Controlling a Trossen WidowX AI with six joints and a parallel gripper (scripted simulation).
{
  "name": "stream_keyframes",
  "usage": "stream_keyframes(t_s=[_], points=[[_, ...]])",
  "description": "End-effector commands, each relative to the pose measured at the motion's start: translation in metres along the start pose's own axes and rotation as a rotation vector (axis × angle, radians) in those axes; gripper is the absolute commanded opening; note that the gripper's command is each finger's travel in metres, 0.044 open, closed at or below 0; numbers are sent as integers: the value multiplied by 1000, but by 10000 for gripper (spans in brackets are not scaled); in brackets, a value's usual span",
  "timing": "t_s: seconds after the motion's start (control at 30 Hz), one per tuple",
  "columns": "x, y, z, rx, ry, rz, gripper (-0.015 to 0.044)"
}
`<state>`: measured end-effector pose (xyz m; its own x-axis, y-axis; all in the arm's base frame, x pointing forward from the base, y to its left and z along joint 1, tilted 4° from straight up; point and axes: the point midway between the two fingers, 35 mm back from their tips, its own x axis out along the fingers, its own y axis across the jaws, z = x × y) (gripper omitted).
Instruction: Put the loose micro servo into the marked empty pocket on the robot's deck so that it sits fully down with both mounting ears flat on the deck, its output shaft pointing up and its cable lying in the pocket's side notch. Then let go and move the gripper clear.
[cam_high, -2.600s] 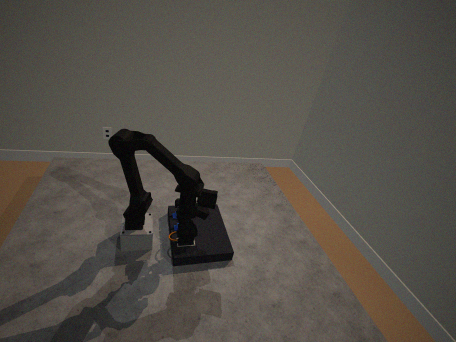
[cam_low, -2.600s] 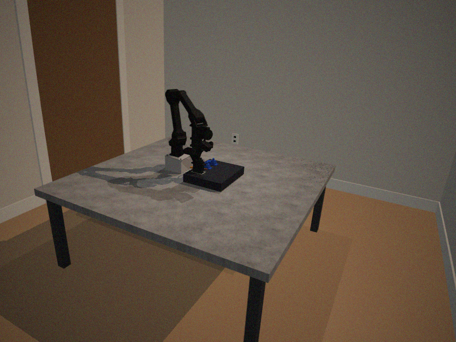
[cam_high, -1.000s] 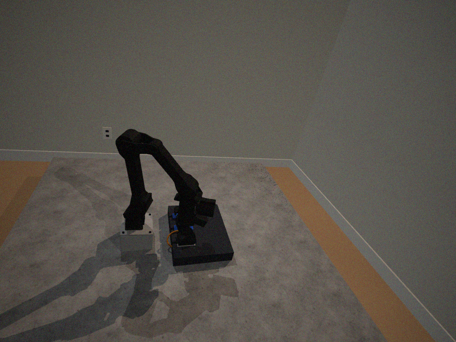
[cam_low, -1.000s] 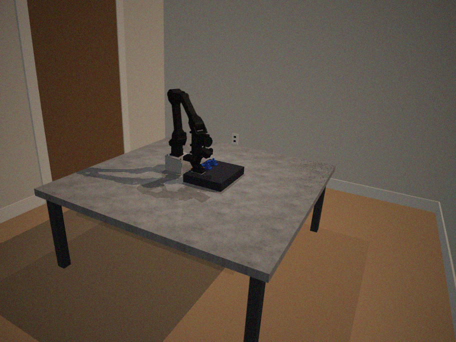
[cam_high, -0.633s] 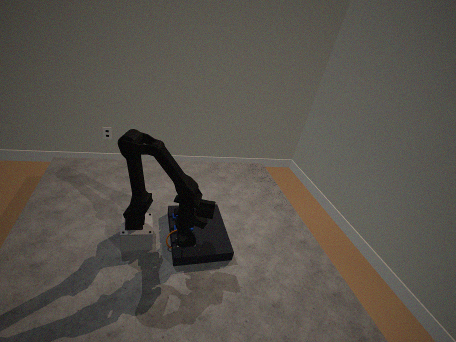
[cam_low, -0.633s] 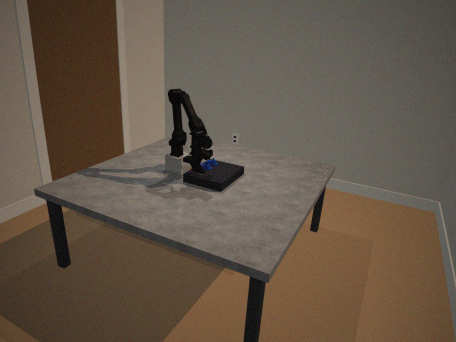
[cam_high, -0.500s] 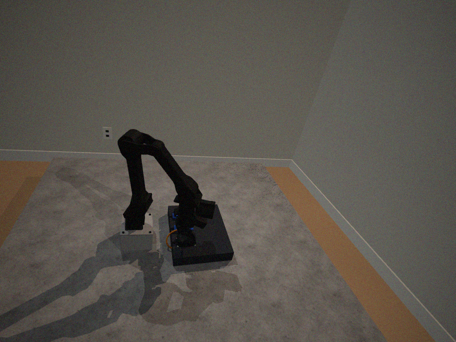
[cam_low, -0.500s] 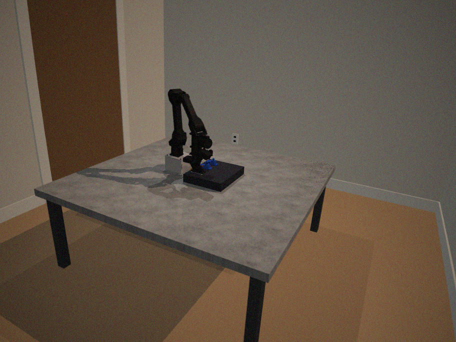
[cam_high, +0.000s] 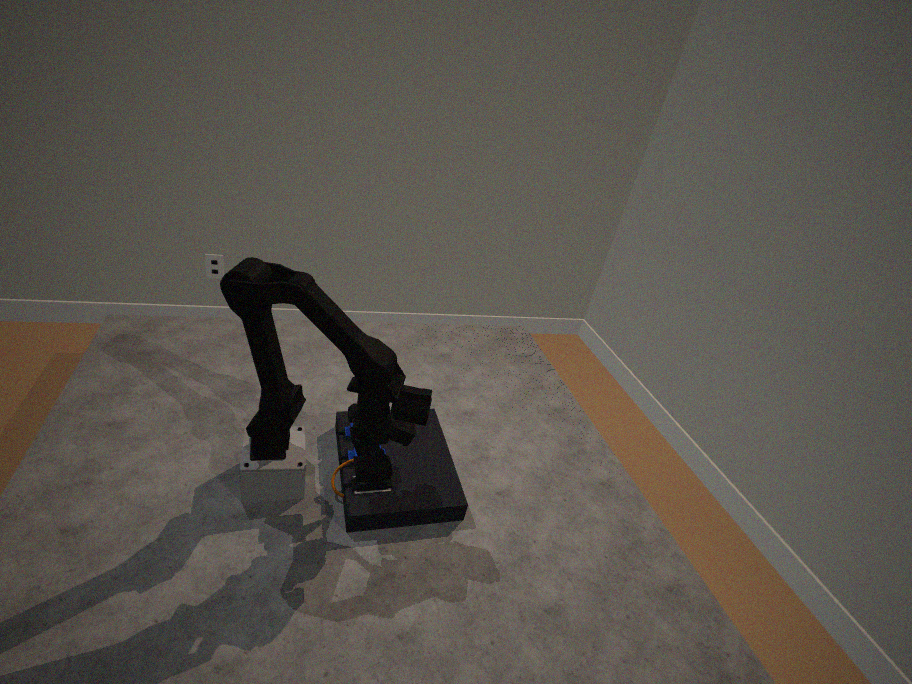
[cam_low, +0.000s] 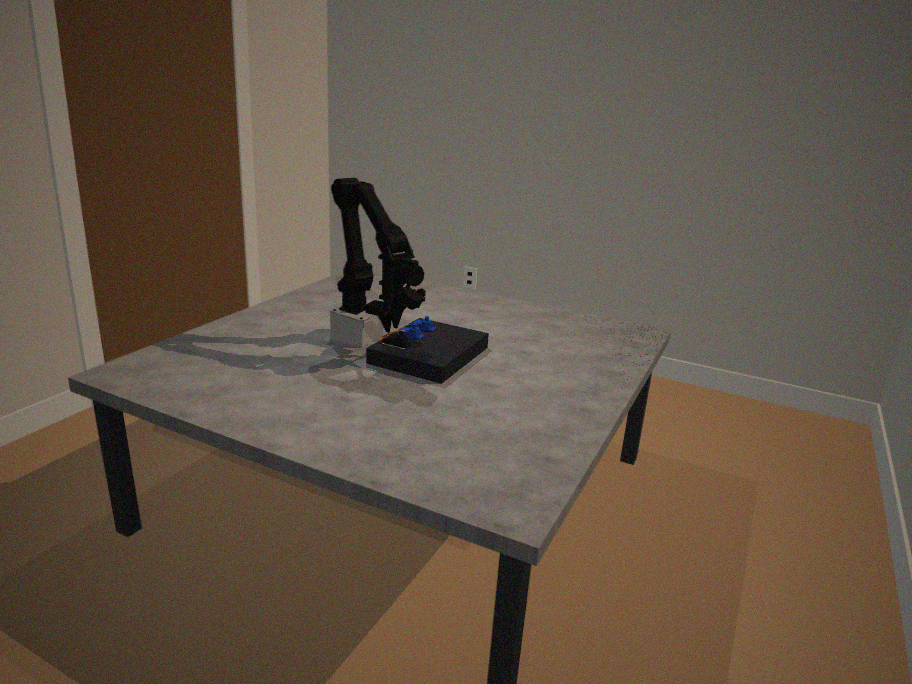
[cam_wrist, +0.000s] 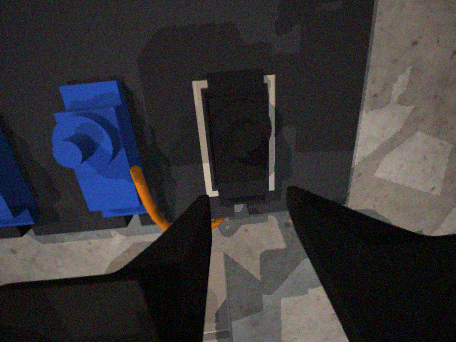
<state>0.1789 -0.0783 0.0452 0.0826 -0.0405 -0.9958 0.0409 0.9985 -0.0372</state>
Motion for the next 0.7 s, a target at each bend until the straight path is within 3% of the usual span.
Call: stream_keyframes(t_s=[0.0,0.03,0.37,0.53,0.67], points=[[-5,0,0,-3,-1,1,187],[-5,0,0,-3,-1,1,187],[-43,-4,65,-3,-6,0,440],[-68,-1,108,-2,-10,1,440],[-71,0,113,-2,-10,1,440]])
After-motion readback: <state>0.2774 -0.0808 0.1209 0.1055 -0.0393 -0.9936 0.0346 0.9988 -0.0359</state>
